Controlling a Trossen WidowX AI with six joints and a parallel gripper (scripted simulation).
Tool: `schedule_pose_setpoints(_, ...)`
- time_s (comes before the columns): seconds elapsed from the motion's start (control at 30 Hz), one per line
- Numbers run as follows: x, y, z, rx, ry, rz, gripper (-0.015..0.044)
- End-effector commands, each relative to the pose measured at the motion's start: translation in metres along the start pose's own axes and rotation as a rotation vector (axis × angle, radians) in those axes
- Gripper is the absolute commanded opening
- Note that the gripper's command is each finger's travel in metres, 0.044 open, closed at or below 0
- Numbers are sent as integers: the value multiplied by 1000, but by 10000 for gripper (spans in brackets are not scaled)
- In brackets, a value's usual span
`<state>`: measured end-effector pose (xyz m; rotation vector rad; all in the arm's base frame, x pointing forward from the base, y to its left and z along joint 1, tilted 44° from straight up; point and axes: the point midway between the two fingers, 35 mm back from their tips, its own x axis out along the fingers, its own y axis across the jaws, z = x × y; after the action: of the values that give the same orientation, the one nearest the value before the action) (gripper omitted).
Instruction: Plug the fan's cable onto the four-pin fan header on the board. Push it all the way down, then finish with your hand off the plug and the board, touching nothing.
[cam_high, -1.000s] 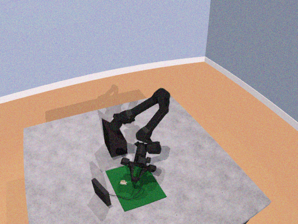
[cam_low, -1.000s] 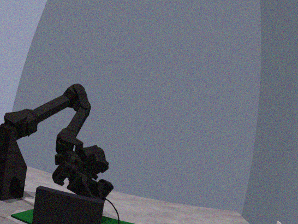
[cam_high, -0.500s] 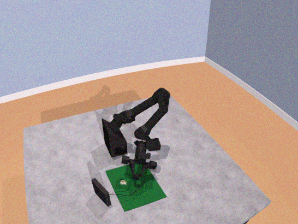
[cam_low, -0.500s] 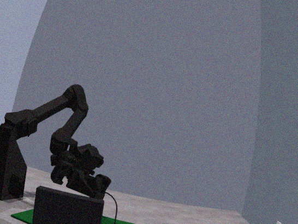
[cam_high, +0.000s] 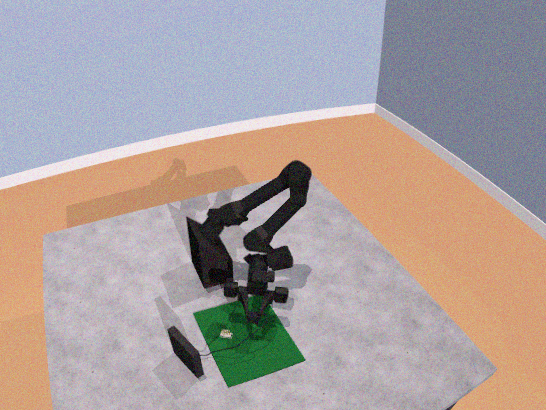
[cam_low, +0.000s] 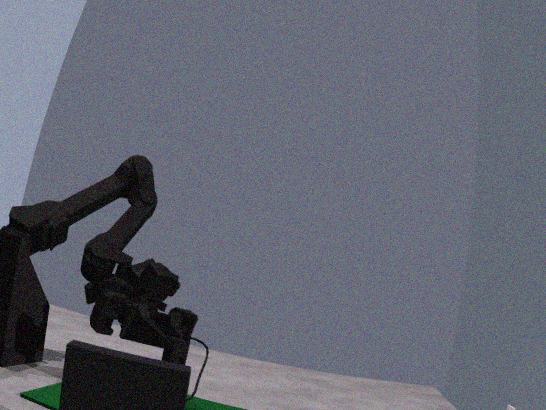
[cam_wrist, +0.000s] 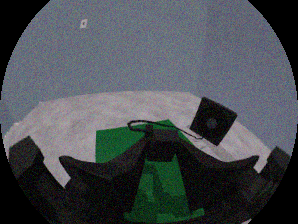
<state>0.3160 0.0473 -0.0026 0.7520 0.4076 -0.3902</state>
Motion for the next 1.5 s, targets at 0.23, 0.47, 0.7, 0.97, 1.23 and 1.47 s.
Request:
schedule_pose_setpoints(0.23,-14,0,8,68,-68,32,0)
schedule_pose_setpoints(0.47,-13,1,11,59,-59,33,0)
schedule_pose_setpoints(0.7,-13,1,11,59,-59,33,0)
schedule_pose_setpoints(0.97,-14,0,16,63,-62,31,0)
schedule_pose_setpoints(1.23,-14,0,14,64,-63,30,0)
schedule_pose_setpoints(1.47,-13,1,8,66,-64,29,0)
